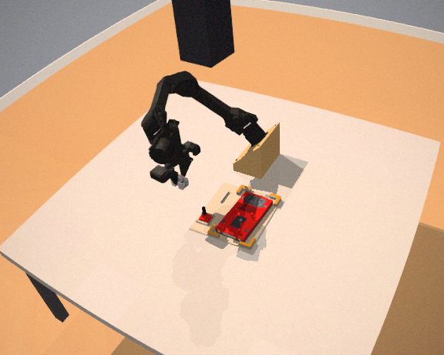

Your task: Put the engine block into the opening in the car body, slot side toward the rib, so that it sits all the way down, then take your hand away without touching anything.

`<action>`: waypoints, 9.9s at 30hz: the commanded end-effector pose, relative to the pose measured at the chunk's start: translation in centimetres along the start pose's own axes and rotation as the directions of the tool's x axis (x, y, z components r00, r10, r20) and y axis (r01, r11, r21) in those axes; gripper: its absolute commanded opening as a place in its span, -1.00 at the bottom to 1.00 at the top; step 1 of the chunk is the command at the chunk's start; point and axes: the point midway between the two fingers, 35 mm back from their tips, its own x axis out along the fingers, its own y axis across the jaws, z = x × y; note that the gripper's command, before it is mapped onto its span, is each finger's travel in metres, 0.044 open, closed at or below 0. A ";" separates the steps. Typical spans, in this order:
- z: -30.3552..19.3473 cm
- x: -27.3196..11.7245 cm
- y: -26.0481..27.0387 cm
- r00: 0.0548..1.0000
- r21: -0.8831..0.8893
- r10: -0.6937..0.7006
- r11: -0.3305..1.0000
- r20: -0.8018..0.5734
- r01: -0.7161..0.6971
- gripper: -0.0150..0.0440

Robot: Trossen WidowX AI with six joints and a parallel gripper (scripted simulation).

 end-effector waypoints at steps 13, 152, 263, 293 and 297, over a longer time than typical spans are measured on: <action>-4.2 0.8 0.3 1.000 -0.312 0.008 0.950 -0.013 -0.011 -0.49; -20.3 7.6 -3.7 1.000 -0.996 0.007 -0.086 -0.013 -0.013 0.05; -20.4 9.6 -3.8 1.000 -0.997 0.004 -0.078 -0.015 -0.015 1.00; -20.4 8.2 -3.9 1.000 -0.997 0.007 -0.082 -0.013 -0.012 0.29; -20.4 8.2 -3.9 1.000 -0.997 0.007 -0.082 -0.013 -0.012 -0.07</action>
